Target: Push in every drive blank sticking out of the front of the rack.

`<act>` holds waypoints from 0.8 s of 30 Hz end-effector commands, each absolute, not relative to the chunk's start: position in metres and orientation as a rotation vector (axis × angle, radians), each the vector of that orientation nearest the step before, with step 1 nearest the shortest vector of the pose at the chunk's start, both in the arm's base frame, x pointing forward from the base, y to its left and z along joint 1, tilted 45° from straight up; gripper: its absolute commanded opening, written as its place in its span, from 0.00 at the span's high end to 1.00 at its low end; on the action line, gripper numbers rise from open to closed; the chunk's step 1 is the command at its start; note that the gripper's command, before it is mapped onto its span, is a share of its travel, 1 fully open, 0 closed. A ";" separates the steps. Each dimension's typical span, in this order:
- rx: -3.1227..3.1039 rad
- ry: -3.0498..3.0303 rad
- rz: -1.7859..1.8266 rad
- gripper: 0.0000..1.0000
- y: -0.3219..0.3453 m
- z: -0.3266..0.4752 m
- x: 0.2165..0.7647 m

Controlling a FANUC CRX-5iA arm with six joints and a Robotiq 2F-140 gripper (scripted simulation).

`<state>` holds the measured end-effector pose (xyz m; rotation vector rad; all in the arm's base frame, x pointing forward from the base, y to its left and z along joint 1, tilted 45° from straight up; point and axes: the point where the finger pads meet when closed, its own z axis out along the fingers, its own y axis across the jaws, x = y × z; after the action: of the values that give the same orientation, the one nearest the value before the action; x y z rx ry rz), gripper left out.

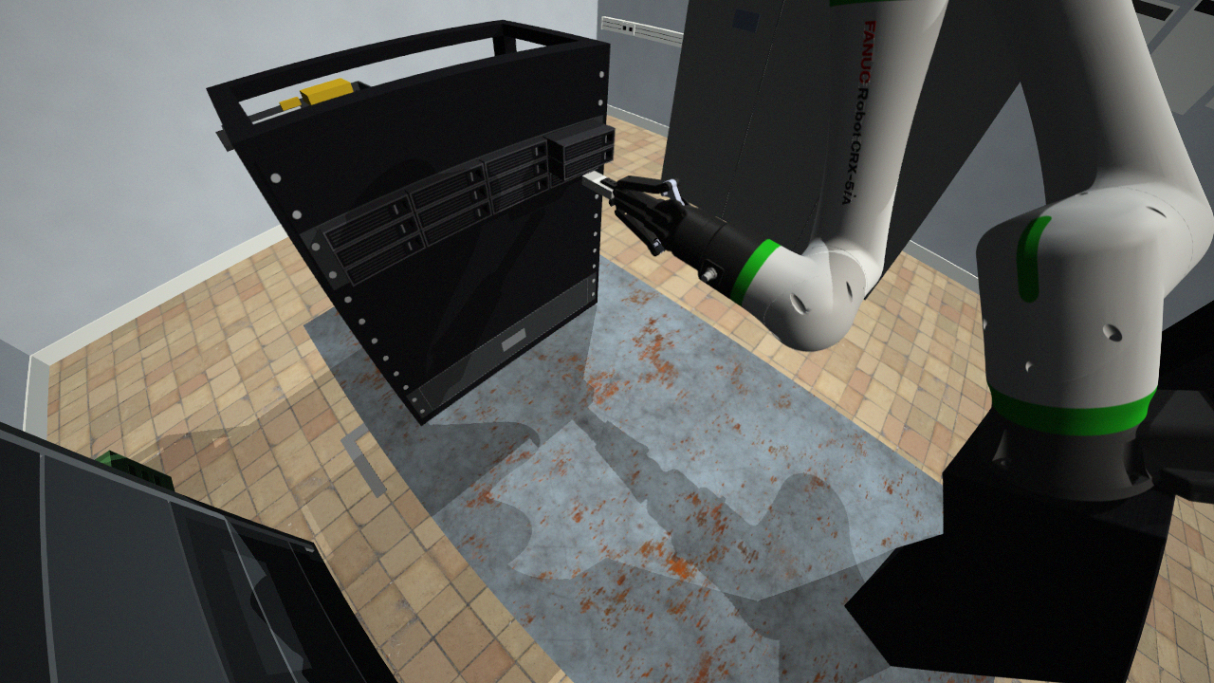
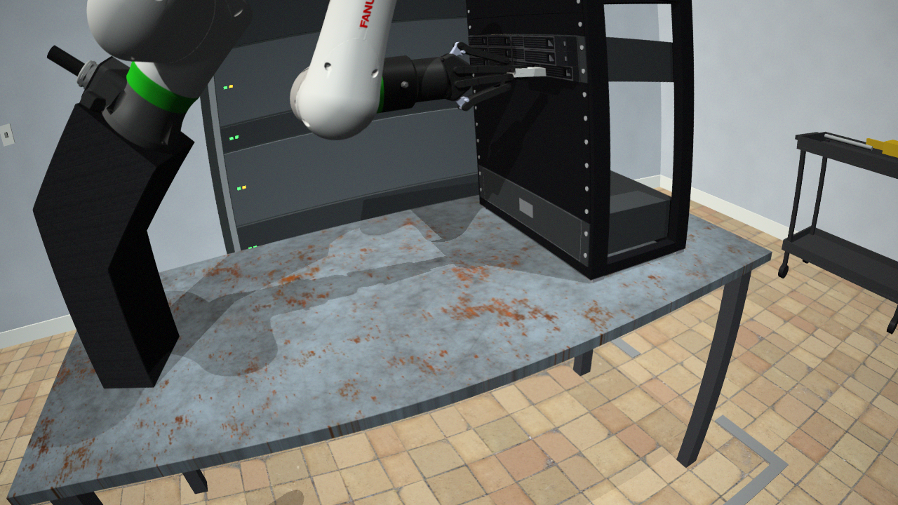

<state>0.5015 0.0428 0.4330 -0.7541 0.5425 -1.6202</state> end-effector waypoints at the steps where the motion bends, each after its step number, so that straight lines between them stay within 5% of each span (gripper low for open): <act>1: -0.754 0.542 -1.620 0.90 0.043 0.436 0.504; 24: -0.754 0.542 -1.620 0.90 0.044 0.446 0.515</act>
<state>0.5130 0.0438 0.4439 -0.7539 0.5423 -1.6202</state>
